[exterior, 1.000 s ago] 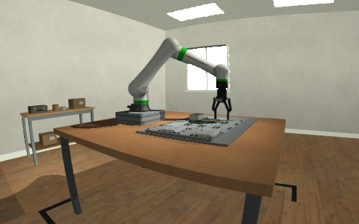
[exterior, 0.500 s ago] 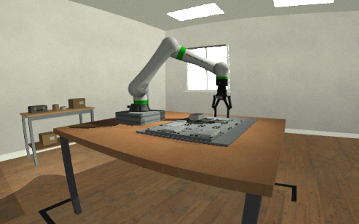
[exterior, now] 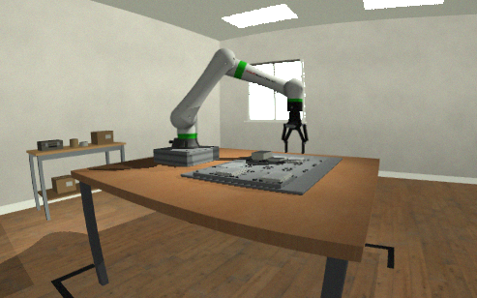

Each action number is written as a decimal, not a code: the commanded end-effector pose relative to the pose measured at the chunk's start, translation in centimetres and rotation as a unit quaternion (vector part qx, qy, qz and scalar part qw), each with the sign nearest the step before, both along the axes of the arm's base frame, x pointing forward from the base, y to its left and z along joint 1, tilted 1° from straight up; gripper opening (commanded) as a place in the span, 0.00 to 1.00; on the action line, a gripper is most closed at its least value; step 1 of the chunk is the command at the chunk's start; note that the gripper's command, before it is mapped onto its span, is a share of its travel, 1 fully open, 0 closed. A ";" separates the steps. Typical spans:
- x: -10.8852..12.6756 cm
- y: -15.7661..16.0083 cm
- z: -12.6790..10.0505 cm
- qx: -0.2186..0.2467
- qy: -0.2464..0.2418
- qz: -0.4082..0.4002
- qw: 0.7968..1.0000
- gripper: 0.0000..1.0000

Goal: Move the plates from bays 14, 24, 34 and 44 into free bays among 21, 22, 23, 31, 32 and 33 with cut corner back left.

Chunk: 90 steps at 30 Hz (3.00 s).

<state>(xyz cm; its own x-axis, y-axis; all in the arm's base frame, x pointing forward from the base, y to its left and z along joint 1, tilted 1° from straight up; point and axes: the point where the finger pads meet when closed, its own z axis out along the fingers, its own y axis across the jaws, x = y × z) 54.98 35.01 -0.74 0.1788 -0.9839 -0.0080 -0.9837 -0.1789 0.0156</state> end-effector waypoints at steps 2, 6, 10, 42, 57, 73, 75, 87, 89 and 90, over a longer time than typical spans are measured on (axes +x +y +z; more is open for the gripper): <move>0.1 0.0 0.5 0.001 -0.001 0.000 1.000 0.70; 0.1 0.0 1.1 0.001 -0.001 0.000 1.000 0.70; 0.1 0.0 1.6 0.001 -0.001 0.000 1.000 0.70; 1.6 -3.7 2.6 0.000 -0.001 0.000 1.000 0.70; 3.6 -8.5 2.5 0.000 -0.001 0.000 1.000 0.70; 5.8 -13.7 2.5 0.000 -0.001 0.000 1.000 0.70; 6.1 -14.4 2.5 0.000 -0.001 0.000 1.000 0.70; 7.6 -18.1 2.4 0.000 -0.001 0.000 1.000 0.70; 7.9 -18.9 2.4 0.000 -0.001 0.000 1.000 0.70; 8.1 -19.2 2.4 0.000 -0.001 0.000 1.000 0.70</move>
<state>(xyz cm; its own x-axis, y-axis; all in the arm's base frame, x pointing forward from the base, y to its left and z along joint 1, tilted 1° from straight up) 62.53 16.82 1.55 0.1793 -0.9838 -0.0079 -0.9837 -0.1794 0.0155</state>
